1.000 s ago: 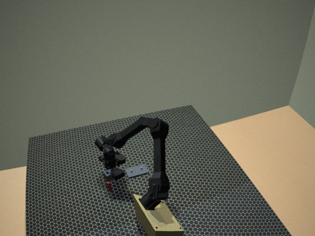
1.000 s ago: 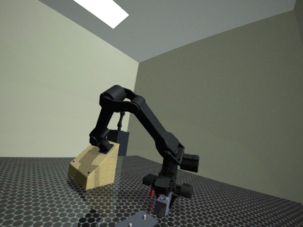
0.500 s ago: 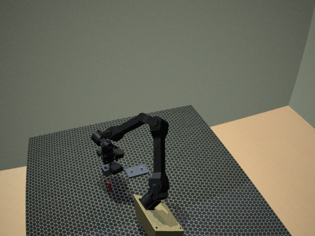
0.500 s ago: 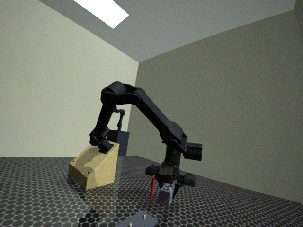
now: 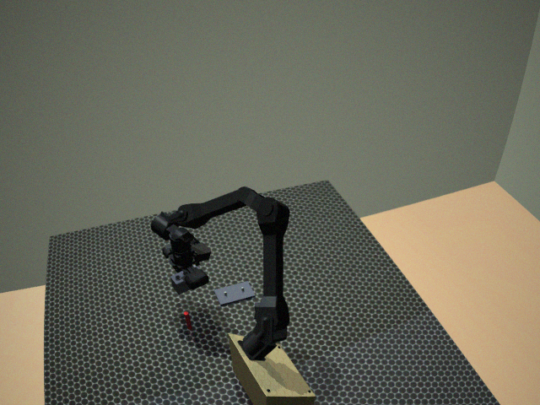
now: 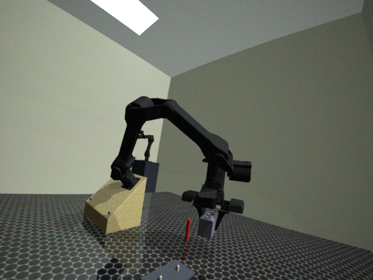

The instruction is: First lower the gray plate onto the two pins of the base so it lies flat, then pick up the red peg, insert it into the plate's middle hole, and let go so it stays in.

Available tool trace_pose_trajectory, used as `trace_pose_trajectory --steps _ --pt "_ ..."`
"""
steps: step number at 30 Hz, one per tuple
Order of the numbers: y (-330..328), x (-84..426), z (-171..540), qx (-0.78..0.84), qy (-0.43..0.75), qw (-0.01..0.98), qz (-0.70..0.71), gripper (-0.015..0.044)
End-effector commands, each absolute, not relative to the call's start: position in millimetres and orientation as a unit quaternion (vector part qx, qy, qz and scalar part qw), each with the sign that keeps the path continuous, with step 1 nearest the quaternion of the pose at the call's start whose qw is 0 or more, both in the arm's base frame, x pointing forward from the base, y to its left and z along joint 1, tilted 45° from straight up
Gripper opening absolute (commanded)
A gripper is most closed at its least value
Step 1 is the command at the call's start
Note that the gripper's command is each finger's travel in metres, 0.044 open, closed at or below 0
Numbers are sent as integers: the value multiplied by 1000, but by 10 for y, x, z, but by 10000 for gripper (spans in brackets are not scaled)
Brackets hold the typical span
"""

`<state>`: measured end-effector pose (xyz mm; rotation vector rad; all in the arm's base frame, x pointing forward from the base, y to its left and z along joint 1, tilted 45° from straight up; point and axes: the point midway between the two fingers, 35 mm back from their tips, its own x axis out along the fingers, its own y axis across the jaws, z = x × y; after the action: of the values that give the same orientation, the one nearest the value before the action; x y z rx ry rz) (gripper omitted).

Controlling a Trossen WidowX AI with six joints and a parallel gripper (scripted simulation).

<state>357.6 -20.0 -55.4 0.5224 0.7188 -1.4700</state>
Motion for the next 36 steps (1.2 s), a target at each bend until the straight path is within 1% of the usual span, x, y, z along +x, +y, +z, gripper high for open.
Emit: trace_pose_trajectory --steps 1,15,36 --pt "-114 3581 -467 235 317 652 -648 0" --pt "135 3550 -201 234 314 651 -650 0" --pt "-497 3537 -42 271 288 638 -661 0"
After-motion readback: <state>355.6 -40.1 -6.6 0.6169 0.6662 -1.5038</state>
